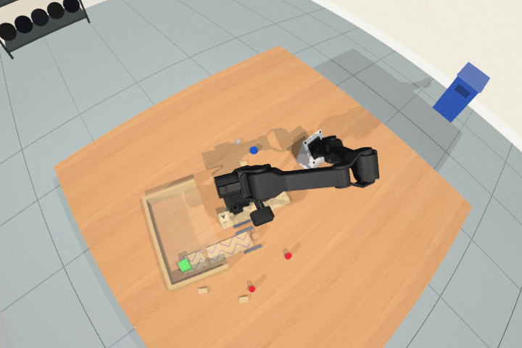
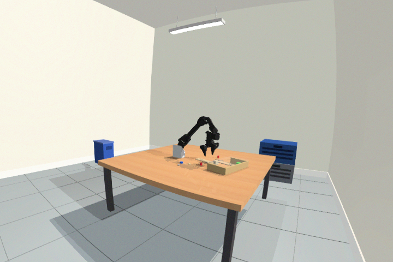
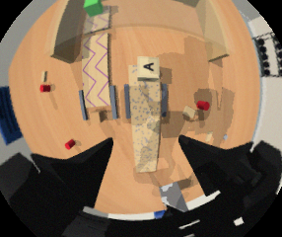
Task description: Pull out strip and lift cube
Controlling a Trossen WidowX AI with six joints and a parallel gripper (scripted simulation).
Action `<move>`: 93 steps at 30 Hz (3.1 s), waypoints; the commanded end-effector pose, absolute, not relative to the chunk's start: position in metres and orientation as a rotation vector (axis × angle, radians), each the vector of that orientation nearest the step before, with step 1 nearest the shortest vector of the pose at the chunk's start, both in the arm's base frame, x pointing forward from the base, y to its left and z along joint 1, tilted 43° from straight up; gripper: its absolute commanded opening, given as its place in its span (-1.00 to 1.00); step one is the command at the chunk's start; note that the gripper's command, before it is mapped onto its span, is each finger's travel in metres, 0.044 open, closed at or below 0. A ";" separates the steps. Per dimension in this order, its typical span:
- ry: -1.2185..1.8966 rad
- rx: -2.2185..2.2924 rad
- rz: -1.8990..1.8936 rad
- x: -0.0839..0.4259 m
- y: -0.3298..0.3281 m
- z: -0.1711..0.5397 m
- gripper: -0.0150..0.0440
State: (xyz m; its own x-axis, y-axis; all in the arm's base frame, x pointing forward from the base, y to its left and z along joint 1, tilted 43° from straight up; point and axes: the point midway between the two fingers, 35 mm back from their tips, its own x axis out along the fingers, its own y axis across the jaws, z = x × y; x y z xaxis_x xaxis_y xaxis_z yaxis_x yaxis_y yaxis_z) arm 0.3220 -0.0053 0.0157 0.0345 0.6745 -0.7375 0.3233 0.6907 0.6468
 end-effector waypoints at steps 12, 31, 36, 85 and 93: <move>1.569 0.849 0.322 0.371 -0.022 0.009 1.00; 1.566 0.847 0.322 0.410 -0.032 -0.004 0.56; 1.566 0.847 0.322 0.411 -0.027 -0.010 0.36; 1.563 0.837 0.326 0.403 -0.005 -0.032 -0.49; 1.567 0.841 0.323 0.368 -0.020 -0.014 -0.49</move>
State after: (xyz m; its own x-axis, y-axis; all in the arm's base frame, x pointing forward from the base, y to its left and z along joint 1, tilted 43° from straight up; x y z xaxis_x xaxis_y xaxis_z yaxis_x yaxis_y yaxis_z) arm 0.3820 -0.0115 -0.0265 0.0222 0.6756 -0.7369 0.3279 0.6914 0.6438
